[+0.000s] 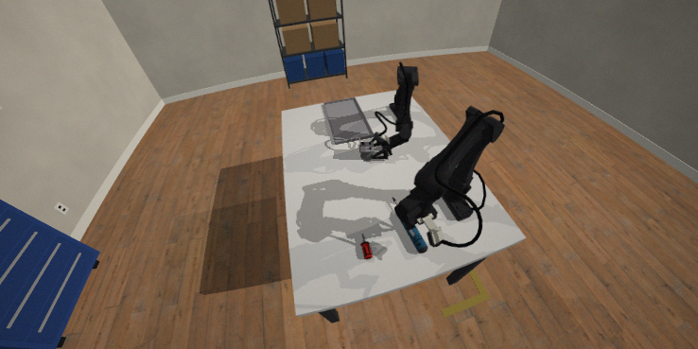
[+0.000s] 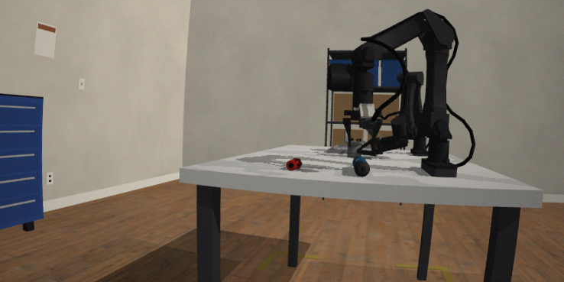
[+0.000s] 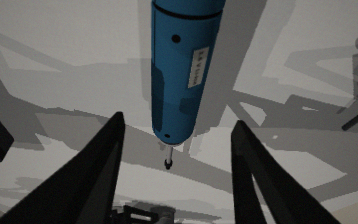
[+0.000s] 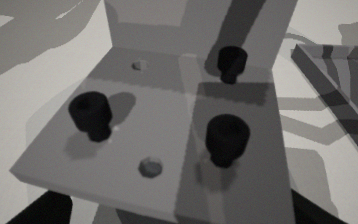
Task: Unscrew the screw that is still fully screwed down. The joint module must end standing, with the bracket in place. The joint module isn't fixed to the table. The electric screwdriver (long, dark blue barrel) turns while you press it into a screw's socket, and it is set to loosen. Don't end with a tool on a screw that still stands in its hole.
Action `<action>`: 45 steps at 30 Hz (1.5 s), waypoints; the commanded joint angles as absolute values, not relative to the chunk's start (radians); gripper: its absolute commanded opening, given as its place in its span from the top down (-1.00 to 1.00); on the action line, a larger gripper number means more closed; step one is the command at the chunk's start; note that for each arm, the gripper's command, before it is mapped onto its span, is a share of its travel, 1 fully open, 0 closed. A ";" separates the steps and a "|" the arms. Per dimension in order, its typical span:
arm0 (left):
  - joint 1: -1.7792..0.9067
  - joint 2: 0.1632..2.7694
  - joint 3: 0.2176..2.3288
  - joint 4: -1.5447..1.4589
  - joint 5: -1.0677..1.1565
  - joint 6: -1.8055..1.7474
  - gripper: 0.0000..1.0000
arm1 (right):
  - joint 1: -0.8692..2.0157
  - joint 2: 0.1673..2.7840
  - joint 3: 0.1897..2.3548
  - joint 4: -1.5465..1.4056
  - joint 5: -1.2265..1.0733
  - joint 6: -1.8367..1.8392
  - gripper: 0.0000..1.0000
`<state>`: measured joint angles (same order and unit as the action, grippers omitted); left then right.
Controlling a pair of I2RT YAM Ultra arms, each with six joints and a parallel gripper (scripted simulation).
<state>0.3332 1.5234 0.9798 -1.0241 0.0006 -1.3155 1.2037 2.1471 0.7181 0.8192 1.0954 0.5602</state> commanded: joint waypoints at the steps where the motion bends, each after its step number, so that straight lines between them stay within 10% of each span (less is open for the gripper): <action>1: 0.334 1.520 0.988 -1.031 0.000 -1.312 -0.30 | 1.221 2.118 0.696 0.784 1.130 0.588 -0.72; 45: 0.334 1.520 0.988 -1.031 0.000 -1.312 -0.30 | 1.320 2.033 0.695 0.537 1.213 0.776 -0.72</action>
<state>0.3332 1.5234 0.9798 -1.0241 0.0006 -1.3155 1.3228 2.0575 0.7029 0.5571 1.1854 0.7620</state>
